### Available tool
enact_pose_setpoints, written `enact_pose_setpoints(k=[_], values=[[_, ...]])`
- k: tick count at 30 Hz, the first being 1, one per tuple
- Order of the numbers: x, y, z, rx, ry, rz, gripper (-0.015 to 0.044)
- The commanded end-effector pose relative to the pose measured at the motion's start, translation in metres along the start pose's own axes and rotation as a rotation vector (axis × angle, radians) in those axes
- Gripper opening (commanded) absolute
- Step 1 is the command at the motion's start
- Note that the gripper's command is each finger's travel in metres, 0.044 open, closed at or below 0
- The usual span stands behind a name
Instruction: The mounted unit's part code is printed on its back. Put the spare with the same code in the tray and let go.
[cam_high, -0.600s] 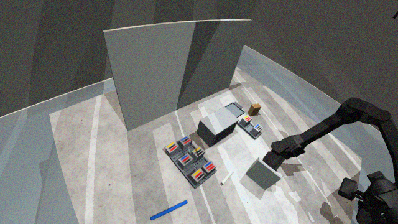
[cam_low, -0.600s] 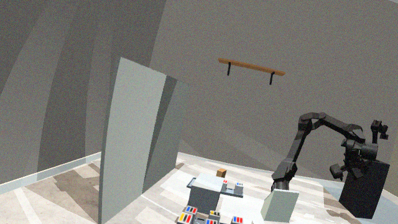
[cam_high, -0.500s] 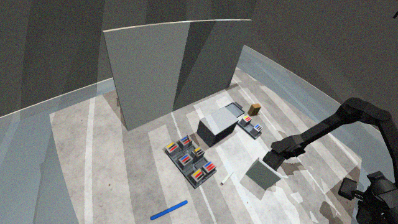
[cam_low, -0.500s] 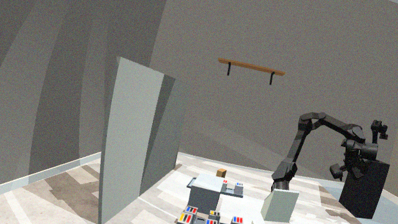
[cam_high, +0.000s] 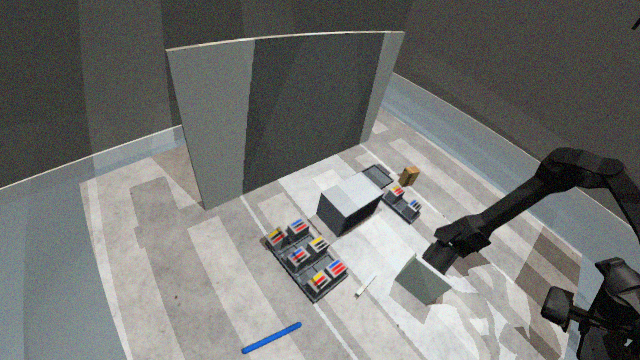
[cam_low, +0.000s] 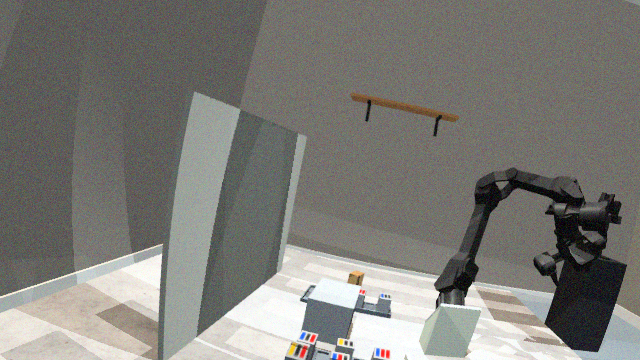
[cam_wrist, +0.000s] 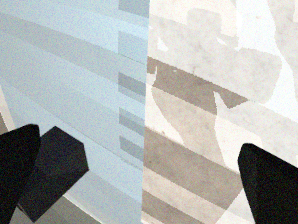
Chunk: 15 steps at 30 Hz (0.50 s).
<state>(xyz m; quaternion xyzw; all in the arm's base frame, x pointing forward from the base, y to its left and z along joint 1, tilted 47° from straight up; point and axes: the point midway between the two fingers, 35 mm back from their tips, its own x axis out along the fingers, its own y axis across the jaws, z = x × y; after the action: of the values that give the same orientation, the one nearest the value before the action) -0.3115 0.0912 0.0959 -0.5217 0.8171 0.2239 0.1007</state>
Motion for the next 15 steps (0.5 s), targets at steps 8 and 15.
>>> enact_pose_setpoints(k=[8, 15], values=[[-0.129, -0.04, 0.076, 0.101, -0.373, 0.048, 0.044], [-0.205, -0.097, 0.105, 0.245, -0.536, 0.097, 0.044]])
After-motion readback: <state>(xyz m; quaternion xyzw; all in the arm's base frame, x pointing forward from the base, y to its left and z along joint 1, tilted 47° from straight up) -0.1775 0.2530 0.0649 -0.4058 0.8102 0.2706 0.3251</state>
